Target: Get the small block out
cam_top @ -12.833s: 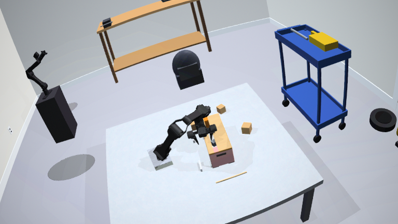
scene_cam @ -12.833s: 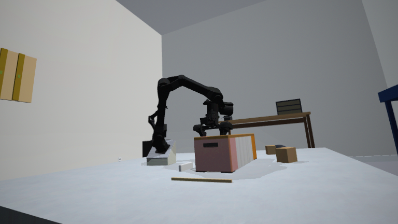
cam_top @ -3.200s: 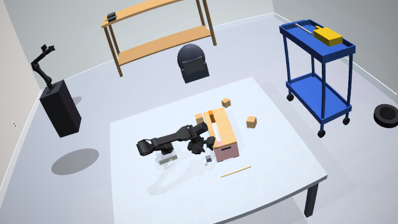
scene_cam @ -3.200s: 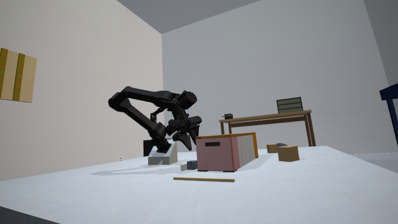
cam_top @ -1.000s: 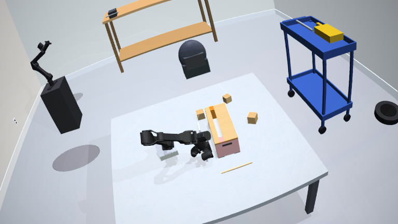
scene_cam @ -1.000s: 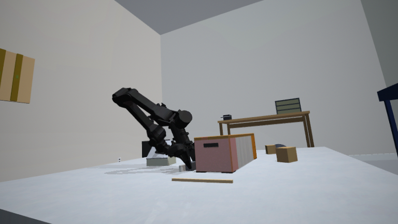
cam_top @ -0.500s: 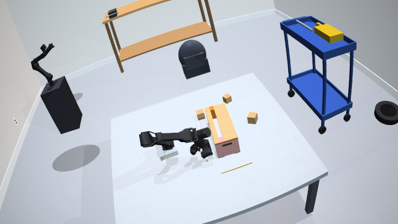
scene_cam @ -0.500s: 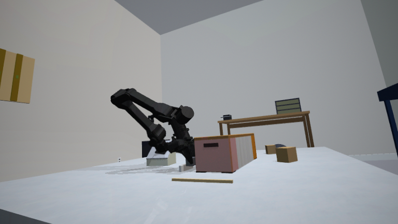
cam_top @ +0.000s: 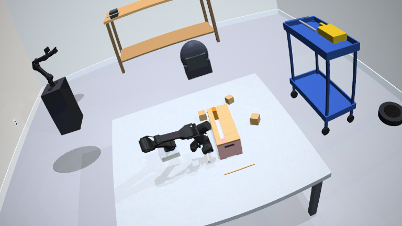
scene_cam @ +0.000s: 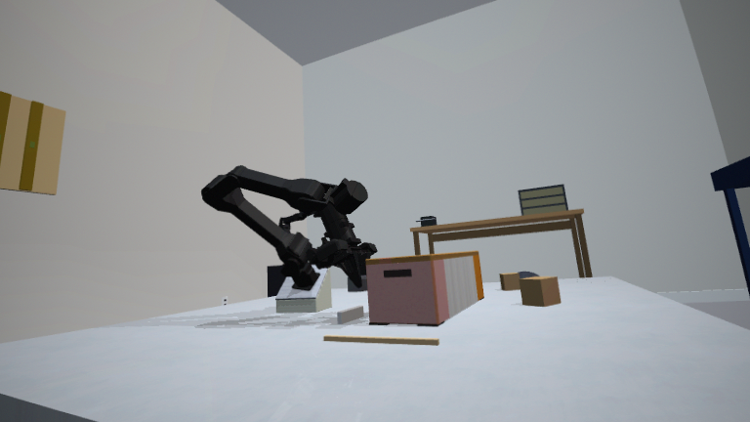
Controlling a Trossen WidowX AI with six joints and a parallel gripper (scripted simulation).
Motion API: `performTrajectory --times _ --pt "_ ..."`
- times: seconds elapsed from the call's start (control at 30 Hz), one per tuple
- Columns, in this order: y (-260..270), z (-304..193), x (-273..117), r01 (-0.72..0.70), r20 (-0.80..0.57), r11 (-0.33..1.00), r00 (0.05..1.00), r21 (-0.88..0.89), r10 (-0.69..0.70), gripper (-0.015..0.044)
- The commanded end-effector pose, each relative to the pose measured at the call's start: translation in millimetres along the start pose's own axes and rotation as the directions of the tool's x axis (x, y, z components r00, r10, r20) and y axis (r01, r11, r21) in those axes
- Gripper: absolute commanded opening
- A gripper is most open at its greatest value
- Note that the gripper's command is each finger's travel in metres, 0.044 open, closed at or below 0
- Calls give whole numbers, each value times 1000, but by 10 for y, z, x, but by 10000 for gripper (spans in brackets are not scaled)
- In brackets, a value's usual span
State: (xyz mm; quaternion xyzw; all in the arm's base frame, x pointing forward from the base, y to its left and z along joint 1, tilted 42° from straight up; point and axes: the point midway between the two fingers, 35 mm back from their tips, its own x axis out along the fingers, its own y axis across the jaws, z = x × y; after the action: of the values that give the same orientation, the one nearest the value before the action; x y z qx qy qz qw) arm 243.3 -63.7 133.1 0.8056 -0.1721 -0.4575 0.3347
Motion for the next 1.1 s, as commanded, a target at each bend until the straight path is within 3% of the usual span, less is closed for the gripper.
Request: performTrajectory --times 0.0,0.47,0.77,1.07 --pt "-6 -6 -29 -2 6 992 1000 -130 3 0" --pt "-64 -10 -110 18 30 757 1000 -653 3 0" --pt "-94 -13 -165 35 43 465 999 -885 6 0" --pt "-118 -15 -221 53 55 107 998 -993 13 0"
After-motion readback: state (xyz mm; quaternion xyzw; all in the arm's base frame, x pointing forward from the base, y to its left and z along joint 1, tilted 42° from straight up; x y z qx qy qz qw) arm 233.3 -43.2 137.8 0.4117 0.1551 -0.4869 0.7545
